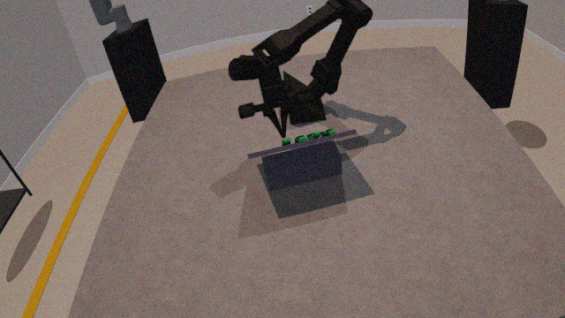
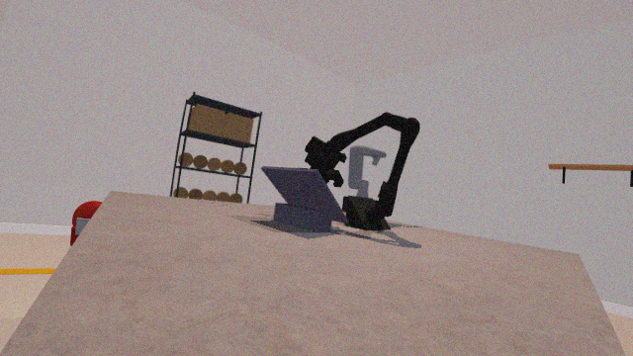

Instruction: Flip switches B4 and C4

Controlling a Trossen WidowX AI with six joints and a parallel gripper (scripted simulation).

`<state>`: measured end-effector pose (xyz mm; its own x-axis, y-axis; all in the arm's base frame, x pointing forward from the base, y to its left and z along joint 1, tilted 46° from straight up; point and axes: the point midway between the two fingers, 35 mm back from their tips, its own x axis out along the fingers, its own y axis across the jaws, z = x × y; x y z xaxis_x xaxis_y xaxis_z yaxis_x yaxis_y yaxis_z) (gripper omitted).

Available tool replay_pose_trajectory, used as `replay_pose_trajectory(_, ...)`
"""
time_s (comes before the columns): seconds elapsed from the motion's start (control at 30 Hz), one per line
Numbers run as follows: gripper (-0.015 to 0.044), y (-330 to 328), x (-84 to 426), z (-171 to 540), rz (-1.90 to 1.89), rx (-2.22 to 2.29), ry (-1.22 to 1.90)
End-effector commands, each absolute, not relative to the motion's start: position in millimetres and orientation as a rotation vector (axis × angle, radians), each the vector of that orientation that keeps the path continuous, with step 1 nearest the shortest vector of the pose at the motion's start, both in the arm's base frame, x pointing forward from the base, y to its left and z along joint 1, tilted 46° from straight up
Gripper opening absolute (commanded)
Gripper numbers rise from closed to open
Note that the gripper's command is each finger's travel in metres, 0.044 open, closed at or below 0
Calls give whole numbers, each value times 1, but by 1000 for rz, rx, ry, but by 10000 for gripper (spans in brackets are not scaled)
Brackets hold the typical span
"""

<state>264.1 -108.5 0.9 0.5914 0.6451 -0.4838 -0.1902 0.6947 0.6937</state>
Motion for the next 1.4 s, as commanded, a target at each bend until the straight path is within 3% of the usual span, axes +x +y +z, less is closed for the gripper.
replay_pose_trajectory(0.0, 0, -105, 267, 0, 526, 643, 792)
replay_pose_trajectory(1.37, 0, -103, 269, -2, 526, 643, 792)
